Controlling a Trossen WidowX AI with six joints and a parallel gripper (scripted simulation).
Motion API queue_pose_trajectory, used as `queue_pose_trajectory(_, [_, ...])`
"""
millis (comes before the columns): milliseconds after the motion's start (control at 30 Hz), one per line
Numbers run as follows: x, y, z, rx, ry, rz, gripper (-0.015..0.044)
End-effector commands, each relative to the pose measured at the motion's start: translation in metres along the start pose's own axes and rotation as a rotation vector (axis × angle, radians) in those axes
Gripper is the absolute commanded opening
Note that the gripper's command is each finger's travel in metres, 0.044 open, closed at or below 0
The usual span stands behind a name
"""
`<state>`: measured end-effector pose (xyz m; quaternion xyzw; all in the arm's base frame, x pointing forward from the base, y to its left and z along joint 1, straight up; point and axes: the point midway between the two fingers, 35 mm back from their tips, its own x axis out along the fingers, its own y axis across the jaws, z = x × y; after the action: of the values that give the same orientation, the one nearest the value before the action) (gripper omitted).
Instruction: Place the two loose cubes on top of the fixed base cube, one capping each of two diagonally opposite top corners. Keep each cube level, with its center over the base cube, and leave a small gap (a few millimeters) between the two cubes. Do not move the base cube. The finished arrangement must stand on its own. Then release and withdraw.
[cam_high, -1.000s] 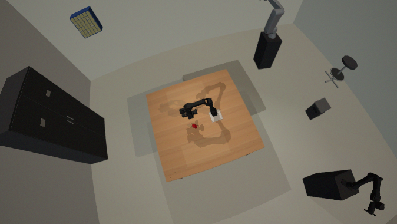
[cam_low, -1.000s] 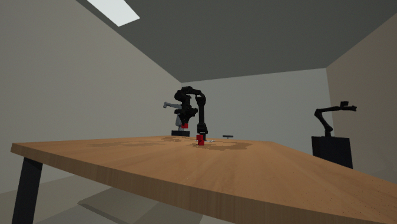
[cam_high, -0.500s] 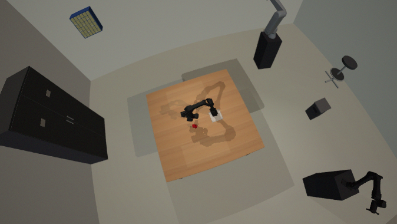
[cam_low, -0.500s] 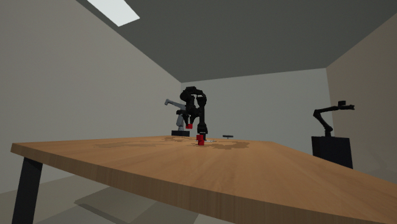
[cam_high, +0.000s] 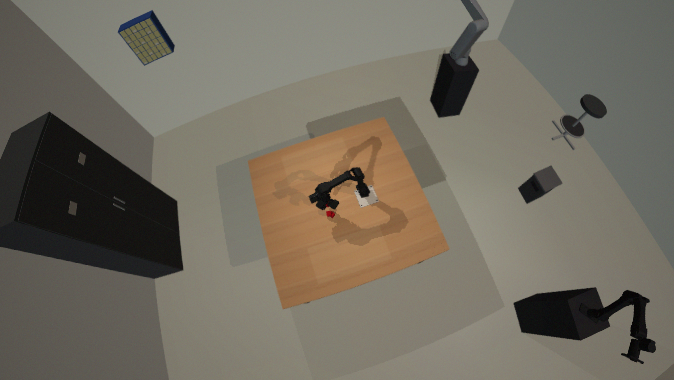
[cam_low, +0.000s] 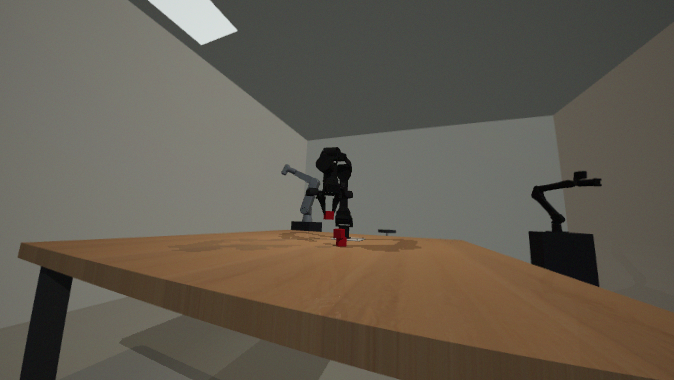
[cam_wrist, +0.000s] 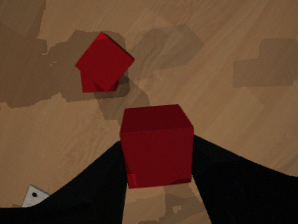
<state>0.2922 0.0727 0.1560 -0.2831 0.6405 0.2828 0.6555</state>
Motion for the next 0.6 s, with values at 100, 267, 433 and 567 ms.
queue_pose_trajectory(100, [0.0, 0.014, 0.004, 0.187, -0.004, -0.004, 0.0105])
queue_pose_trajectory(267, [0.001, 0.023, 0.007, 0.326, -0.005, -0.002, 0.0105])
queue_pose_trajectory(433, [0.002, 0.033, 0.01, 0.464, -0.005, -0.001, 0.0105])
queue_pose_trajectory(567, [0.003, 0.041, 0.012, 0.575, -0.005, 0.0, 0.0105])
